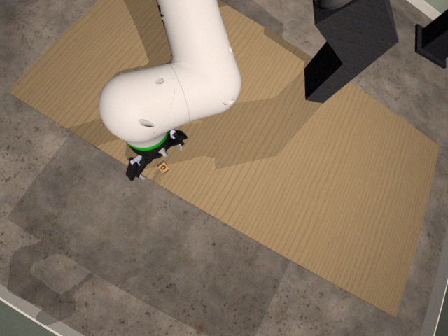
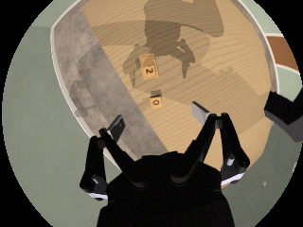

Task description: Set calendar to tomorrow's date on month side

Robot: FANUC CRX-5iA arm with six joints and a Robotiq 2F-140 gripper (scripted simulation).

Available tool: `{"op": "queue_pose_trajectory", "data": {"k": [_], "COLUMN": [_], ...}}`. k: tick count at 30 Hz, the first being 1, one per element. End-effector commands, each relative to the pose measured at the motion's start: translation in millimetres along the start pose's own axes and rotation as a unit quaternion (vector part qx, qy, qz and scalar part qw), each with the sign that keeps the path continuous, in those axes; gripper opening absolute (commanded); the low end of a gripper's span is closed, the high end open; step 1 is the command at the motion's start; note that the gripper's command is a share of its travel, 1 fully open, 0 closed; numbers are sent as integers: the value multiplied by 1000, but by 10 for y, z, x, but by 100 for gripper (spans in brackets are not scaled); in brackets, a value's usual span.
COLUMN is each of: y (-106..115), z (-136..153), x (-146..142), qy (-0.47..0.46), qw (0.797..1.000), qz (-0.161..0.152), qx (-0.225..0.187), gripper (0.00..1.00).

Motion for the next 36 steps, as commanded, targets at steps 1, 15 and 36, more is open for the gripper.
{"op": "queue_pose_trajectory", "data": {"k": [1,15,36], "y": [2,-98,-98], "z": [1,1,1], "x": [-2,1,1], "qy": [0,1,1], "qw": [1000,1000,1000], "qz": [0,0,0], "qx": [0,0,0], "gripper": [100,100,35]}}
Point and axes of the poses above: the point where the finger pads meet when closed, its own y axis back along the fingers, its own x axis across the jaws, z = x × y, the point moved 4 cm from there along y, back along the fingers, and after that the axes turned 7 degrees about y, right-handed, at the moved point
